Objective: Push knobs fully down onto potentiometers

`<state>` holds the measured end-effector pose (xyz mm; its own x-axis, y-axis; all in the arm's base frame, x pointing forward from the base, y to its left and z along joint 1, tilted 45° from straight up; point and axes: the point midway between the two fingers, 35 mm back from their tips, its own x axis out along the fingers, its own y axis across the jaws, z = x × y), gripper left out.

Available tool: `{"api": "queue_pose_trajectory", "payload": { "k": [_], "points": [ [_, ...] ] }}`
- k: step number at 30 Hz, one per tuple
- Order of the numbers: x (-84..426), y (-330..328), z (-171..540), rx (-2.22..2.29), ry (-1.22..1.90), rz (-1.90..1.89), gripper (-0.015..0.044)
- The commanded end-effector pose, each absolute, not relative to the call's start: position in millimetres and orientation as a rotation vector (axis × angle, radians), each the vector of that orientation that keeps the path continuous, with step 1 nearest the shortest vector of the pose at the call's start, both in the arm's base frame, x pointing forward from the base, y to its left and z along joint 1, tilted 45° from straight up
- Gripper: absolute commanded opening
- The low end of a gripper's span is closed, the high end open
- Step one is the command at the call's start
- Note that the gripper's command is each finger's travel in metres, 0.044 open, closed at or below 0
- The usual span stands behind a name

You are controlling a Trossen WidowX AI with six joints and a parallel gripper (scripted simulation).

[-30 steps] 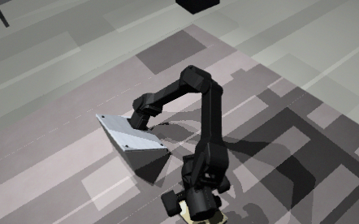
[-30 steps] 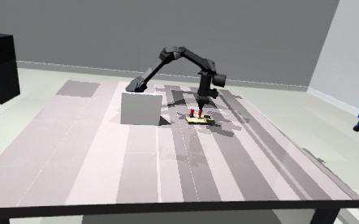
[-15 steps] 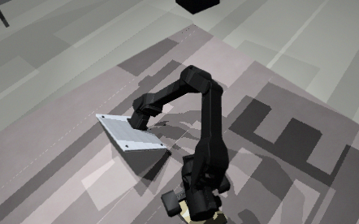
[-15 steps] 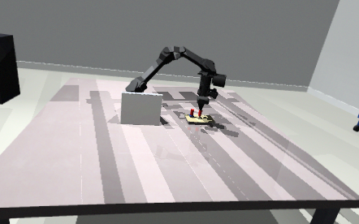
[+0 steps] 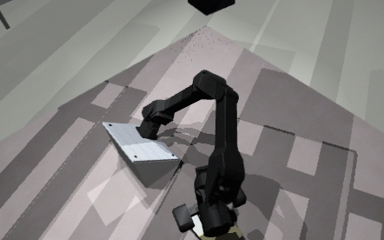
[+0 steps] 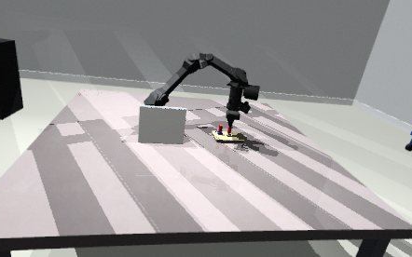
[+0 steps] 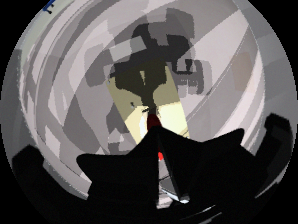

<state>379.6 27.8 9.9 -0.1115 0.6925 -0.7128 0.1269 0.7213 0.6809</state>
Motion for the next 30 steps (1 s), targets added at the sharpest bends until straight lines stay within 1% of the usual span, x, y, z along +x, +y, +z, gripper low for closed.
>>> {"api": "queue_pose_trajectory", "payload": {
  "k": [1, 18, 27, 30],
  "points": [
    [380, 30, 9, 0.673, 1.639, 0.548, 0.0],
    [382, 17, 23, 0.672, 1.639, 0.547, 0.0],
    [379, 21, 20, 0.678, 1.644, 0.549, 0.0236],
    [354, 7, 26, 0.675, 1.644, 0.544, 0.0315]
  ]
}}
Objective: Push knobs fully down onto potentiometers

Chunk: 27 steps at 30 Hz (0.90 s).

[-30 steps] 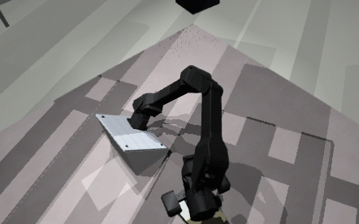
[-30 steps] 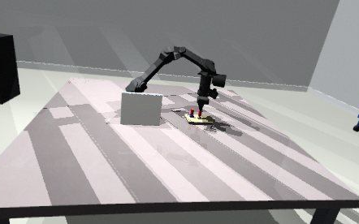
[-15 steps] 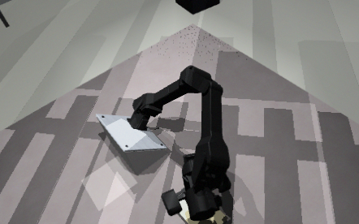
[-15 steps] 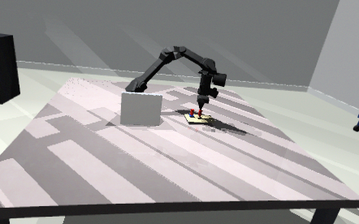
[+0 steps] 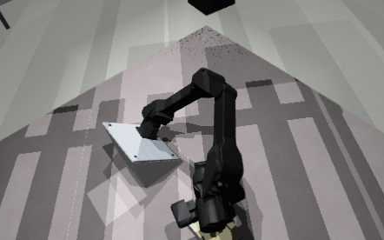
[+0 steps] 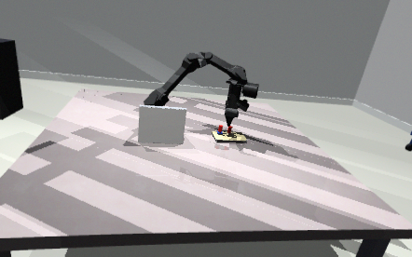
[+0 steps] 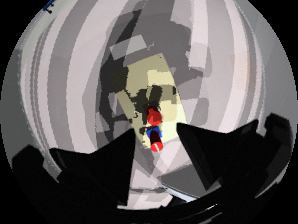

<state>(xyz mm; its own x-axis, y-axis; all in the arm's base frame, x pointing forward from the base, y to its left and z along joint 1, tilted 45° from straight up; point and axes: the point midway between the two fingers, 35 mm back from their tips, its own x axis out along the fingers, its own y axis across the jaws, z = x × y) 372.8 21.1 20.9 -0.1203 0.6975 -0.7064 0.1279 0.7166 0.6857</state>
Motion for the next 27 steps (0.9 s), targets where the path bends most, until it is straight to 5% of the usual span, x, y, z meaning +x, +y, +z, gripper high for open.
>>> {"api": "queue_pose_trajectory", "payload": {
  "k": [1, 5, 10, 27],
  "points": [
    [342, 2, 28, 0.674, 1.644, 0.542, 0.0341],
    [294, -13, 35, 0.672, 1.645, 0.54, 0.044],
    [249, -18, 39, 0.673, 1.646, 0.544, 0.044],
    [249, -18, 39, 0.673, 1.646, 0.544, 0.044]
  ]
}}
